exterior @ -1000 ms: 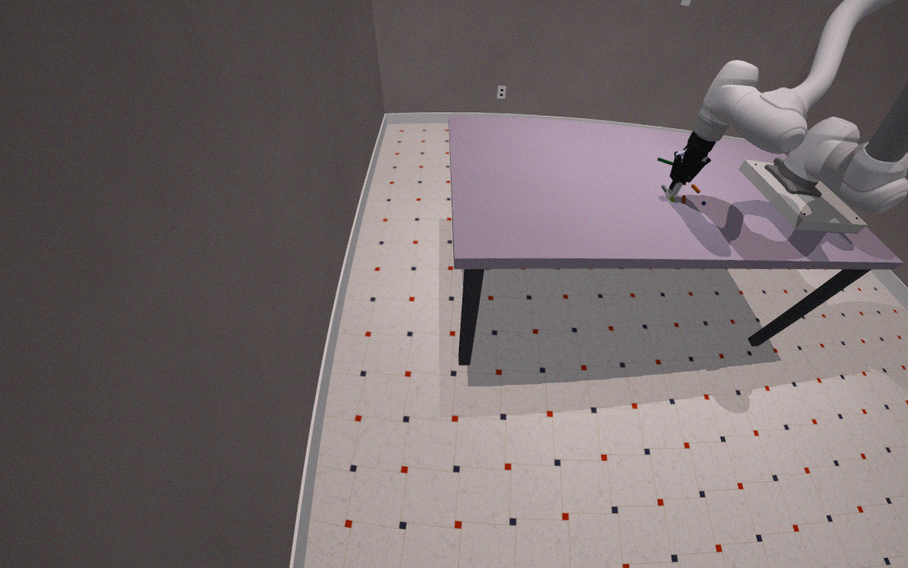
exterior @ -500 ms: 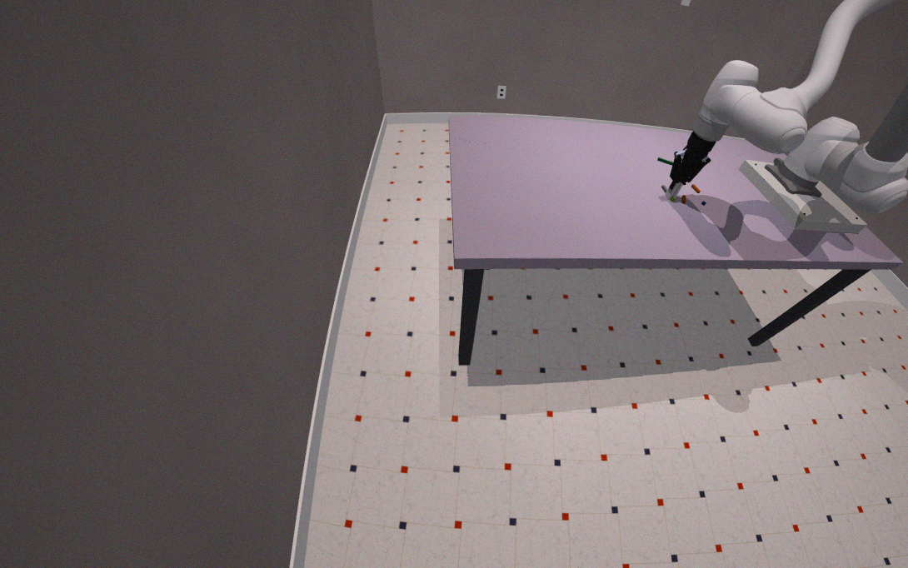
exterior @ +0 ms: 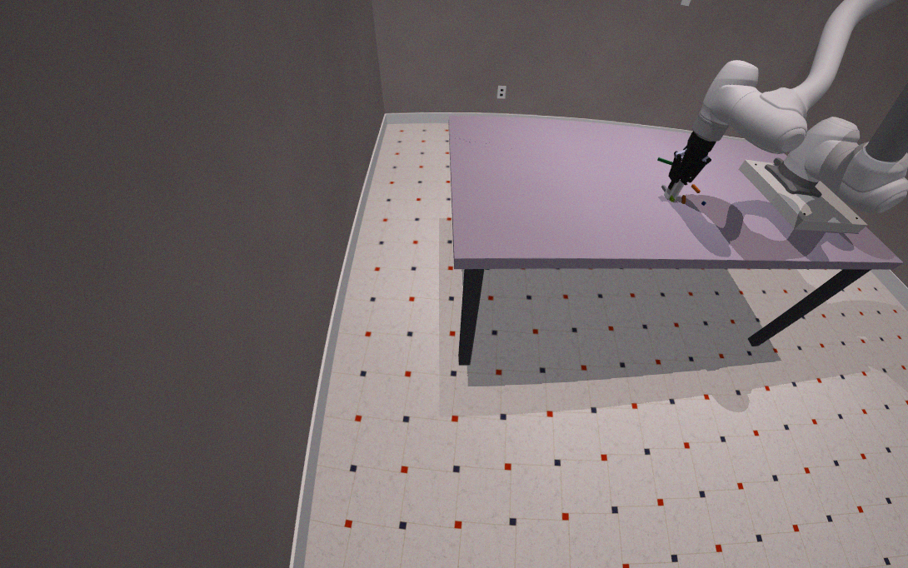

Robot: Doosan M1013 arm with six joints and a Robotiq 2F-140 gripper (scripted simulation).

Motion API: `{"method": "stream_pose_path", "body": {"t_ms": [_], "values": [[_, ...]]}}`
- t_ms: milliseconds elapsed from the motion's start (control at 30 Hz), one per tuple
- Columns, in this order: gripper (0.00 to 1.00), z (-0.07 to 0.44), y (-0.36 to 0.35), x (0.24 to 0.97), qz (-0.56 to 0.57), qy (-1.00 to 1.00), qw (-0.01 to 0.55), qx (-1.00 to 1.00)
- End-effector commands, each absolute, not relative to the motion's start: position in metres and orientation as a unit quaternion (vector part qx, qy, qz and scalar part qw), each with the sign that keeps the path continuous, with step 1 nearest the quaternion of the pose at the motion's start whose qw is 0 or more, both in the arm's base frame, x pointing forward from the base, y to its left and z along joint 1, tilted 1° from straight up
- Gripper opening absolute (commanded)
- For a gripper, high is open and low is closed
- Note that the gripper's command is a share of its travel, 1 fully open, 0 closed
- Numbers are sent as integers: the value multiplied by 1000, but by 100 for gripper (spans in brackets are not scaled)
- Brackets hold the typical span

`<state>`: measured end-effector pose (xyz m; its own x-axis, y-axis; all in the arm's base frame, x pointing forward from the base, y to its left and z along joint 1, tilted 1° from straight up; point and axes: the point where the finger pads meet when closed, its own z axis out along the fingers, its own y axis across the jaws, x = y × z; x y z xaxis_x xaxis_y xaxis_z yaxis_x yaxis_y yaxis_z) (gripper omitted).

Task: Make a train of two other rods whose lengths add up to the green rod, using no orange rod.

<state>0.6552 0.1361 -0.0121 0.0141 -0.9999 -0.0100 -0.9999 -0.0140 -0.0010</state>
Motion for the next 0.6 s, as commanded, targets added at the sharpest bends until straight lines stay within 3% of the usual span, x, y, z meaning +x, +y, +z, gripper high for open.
{"method": "stream_pose_path", "body": {"t_ms": [0,567], "values": [[15,-12,136,655,3,702,4,-712],[15,-5,136,655,3,702,4,-712]]}}
